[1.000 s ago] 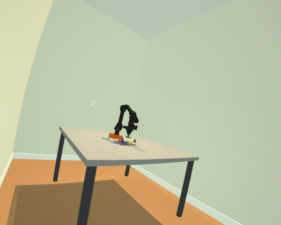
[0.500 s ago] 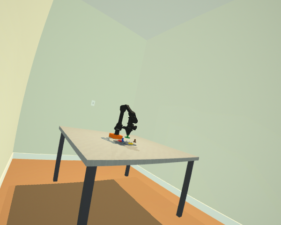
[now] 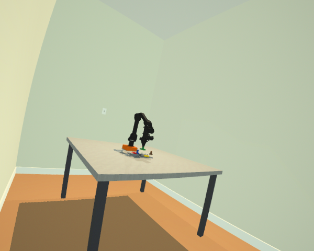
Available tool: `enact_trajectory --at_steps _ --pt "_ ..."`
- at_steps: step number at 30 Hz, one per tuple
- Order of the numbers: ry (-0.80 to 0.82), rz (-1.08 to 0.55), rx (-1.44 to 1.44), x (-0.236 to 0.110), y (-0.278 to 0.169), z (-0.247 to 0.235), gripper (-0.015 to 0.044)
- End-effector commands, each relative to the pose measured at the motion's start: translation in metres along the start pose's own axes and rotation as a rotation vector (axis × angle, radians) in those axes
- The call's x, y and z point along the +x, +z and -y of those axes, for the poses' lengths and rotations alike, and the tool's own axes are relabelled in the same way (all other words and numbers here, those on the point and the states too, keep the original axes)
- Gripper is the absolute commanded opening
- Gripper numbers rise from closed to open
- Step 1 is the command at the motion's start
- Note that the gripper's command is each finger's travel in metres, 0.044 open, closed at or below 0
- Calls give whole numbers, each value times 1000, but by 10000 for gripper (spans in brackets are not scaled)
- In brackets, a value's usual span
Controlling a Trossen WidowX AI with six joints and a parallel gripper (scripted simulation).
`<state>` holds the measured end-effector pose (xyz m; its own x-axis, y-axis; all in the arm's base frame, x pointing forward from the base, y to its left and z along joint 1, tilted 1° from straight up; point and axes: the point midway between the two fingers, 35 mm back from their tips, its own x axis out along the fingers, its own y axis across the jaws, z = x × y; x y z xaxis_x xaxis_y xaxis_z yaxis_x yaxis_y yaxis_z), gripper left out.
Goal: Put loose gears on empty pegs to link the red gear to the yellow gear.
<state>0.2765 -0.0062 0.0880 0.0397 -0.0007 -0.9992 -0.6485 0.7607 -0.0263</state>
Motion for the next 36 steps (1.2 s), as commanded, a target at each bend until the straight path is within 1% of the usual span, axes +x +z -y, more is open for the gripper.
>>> enact_trajectory --at_steps 1,5,13,24,30,36 --pt "3 2 -93 0 0 -1 0" --pt "2 2 -191 0 0 -1 0" --pt "2 2 -221 1 0 -1 0" --pt "2 2 -404 16 0 -2 0" --pt "2 2 -403 25 0 -1 0" --pt "2 2 -331 34 0 -1 0"
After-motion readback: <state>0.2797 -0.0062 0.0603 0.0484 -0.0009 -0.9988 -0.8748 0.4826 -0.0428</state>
